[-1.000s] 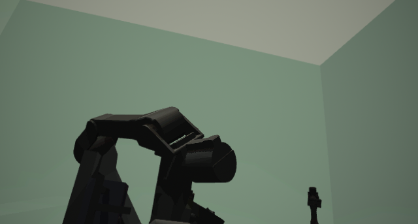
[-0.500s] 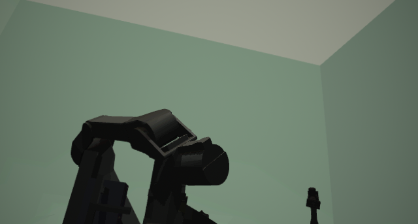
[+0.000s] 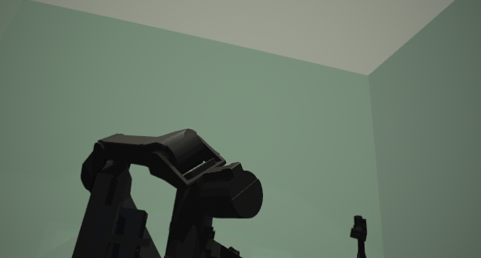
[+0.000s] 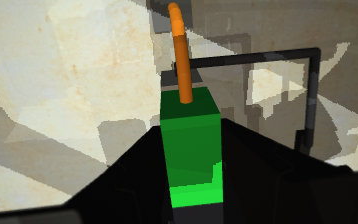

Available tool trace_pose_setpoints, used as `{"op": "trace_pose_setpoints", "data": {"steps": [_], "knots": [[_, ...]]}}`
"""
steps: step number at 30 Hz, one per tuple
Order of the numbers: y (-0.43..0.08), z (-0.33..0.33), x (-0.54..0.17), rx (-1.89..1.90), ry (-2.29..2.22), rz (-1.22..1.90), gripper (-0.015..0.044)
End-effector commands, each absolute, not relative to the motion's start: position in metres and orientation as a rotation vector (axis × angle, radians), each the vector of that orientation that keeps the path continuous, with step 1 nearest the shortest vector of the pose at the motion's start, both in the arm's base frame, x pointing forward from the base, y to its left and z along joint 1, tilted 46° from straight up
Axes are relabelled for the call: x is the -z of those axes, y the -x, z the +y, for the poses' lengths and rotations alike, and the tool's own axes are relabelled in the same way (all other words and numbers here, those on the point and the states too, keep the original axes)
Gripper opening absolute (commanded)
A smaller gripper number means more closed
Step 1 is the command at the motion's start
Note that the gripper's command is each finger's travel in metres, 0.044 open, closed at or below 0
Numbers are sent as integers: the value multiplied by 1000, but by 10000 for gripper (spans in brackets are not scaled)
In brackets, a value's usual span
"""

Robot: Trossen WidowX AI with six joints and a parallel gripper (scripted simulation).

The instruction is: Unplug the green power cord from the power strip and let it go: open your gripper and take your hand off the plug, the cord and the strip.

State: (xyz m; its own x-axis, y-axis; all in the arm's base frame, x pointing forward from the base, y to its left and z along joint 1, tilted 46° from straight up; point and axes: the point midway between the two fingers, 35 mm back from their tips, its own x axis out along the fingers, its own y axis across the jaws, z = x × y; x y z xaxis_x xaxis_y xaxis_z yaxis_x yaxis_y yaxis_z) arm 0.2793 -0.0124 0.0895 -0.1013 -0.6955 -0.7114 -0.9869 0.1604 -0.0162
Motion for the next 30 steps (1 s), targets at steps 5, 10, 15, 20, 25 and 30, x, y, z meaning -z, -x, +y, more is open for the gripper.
{"op": "trace_pose_setpoints", "data": {"steps": [5,10,15,20,25,30], "knots": [[-280,-11,-89,-645,1595,1860,0],[-282,-6,-84,-646,1595,1859,0],[-283,0,-78,-648,1596,1859,0],[-285,6,-73,-649,1596,1858,0],[-286,12,-68,-650,1597,1858,0],[-287,19,-63,-651,1597,1858,0]]}}
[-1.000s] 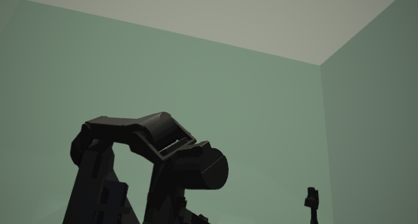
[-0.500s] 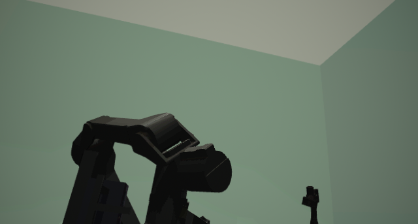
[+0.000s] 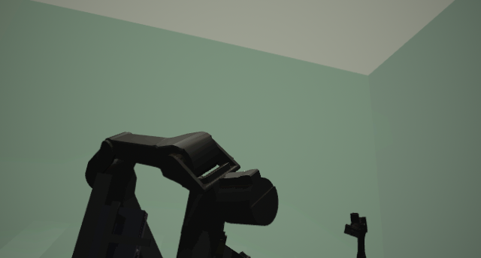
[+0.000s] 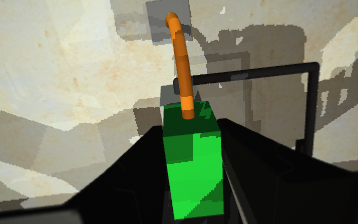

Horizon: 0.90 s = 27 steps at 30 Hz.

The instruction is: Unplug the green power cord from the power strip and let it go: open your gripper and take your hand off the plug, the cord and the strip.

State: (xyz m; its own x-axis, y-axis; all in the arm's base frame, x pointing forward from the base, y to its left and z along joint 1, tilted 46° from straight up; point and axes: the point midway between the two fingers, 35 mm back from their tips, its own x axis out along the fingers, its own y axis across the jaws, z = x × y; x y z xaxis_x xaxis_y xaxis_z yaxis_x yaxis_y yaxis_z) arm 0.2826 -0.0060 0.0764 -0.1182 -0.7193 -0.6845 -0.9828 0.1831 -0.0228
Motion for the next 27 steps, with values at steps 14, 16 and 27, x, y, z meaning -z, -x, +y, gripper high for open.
{"op": "trace_pose_setpoints", "data": {"steps": [14,16,27], "knots": [[-288,37,-50,-653,1599,1859,0],[-285,17,-58,-626,1590,1893,53],[-285,17,-58,-626,1590,1893,160]]}}
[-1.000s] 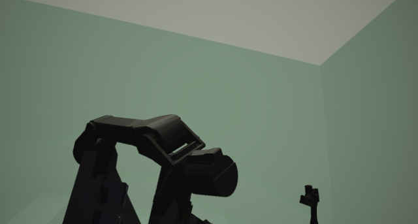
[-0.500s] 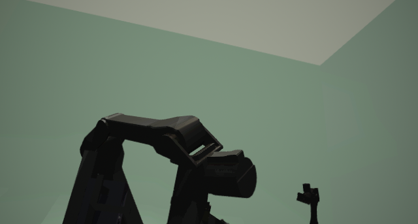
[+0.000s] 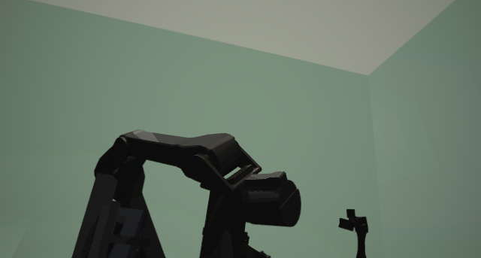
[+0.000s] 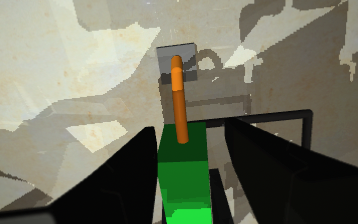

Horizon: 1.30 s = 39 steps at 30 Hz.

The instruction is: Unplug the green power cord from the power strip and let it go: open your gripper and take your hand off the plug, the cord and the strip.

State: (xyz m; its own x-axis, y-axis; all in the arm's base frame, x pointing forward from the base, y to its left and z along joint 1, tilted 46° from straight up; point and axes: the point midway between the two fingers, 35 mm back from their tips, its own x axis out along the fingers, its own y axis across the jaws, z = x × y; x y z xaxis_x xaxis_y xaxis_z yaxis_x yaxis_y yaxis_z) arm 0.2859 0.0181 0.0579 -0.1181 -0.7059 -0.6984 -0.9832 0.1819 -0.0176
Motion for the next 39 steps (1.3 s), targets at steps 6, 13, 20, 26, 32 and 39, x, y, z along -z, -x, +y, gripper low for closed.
{"op": "trace_pose_setpoints", "data": {"steps": [6,13,20,26,32,39], "knots": [[-286,25,-66,-651,1603,1863,160],[-286,24,-67,-651,1603,1863,160],[-284,17,-74,-651,1603,1863,160],[-282,10,-80,-651,1603,1864,160],[-282,8,-81,-651,1603,1864,160],[-281,2,-75,-651,1603,1864,160]]}}
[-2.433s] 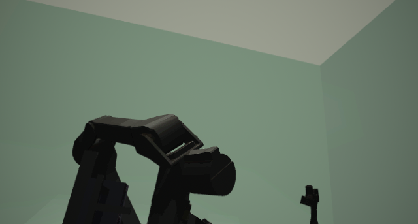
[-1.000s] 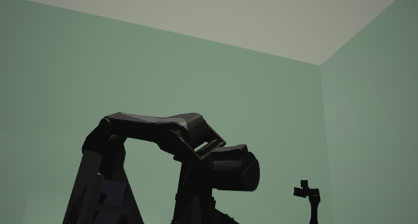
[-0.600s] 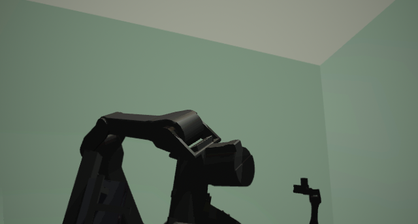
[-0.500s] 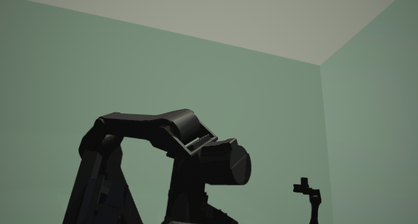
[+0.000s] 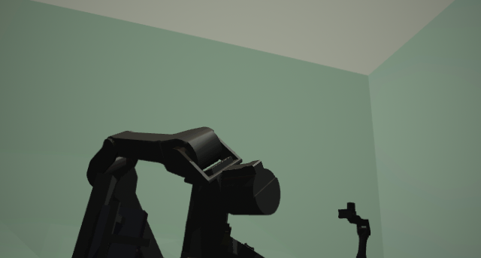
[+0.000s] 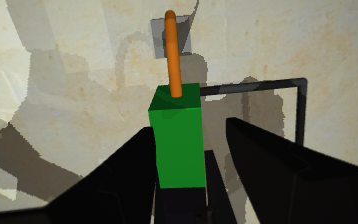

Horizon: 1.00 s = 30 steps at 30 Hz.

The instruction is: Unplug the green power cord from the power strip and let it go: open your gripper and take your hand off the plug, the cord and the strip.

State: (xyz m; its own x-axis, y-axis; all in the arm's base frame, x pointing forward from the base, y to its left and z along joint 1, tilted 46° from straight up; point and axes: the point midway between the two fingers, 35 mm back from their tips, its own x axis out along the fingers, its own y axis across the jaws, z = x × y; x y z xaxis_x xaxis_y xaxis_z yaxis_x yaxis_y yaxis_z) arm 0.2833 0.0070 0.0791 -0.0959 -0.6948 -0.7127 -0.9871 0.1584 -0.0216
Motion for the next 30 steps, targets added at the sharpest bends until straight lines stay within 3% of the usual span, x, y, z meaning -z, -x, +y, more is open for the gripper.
{"op": "trace_pose_setpoints", "data": {"steps": [1,6,7,18,30], "knots": [[-281,1,-74,-651,1603,1864,160],[-281,0,-74,-651,1603,1864,160],[-282,2,-75,-645,1594,1859,134],[-282,2,-75,-645,1594,1859,60],[-282,2,-75,-645,1594,1859,0]]}}
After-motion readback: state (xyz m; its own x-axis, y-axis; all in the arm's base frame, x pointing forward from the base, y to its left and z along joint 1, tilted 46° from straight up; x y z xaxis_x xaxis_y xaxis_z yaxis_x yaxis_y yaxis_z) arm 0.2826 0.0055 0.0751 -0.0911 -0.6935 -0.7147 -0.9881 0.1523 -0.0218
